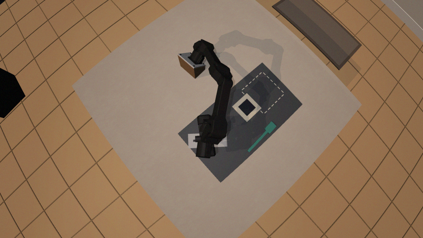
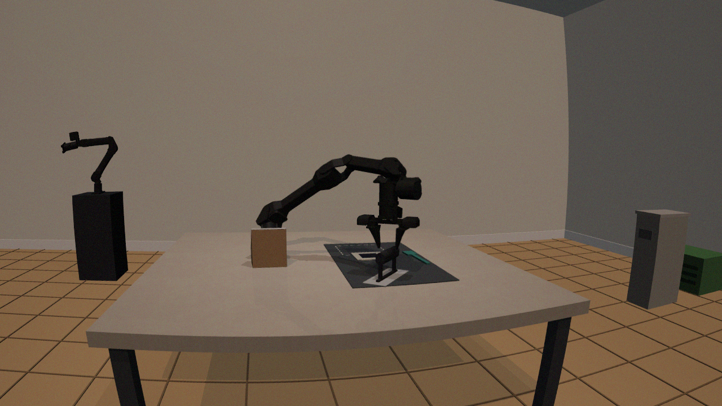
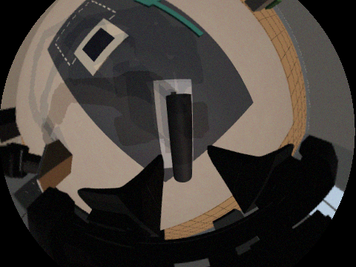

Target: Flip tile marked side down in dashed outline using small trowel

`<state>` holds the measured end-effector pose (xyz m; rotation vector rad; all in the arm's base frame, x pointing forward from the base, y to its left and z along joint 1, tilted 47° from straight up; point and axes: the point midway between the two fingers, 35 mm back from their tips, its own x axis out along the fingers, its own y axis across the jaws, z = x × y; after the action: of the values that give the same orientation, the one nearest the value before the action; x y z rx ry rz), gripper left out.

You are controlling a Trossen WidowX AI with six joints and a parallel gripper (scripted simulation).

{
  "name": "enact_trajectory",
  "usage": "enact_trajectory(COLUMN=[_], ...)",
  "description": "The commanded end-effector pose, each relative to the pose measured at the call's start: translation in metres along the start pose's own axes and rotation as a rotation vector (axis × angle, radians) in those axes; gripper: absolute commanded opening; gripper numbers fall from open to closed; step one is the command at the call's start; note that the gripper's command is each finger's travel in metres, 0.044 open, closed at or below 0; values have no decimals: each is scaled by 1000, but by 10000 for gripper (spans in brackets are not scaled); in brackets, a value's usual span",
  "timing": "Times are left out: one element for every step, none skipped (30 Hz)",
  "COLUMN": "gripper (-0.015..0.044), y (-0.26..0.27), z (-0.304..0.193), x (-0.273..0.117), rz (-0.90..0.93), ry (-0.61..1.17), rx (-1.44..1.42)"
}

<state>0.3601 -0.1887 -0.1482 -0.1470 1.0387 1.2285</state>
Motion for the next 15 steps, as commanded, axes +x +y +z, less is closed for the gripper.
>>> enact_trajectory(gripper=[270,270,270,270,270,270,270,270,270,270,270,270,270,270,270], y=[-1,-1,-1,-1,-1,-1,-1,-1,-1,-1,-1,-1,-1,-1,-1], z=[-1,-1,-1,-1,2,6,6,6,6,6,6,6,6,6,6], x=[-16,-16,-16,-16,-16,-16,-16,-16,-15,-15,-13,-12,-10,-8,-7], rz=[-15,-15,-15,-15,-15,-14,-14,-14,-14,-14,-13,-12,-11,-10,-8], ry=[8,8,8,8,8,8,8,8,7,7,6,6,5,4,3], rx=[-24,-24,-24,-24,-24,-24,-24,-24,-23,-22,-19,-15,-11,-8,-4])
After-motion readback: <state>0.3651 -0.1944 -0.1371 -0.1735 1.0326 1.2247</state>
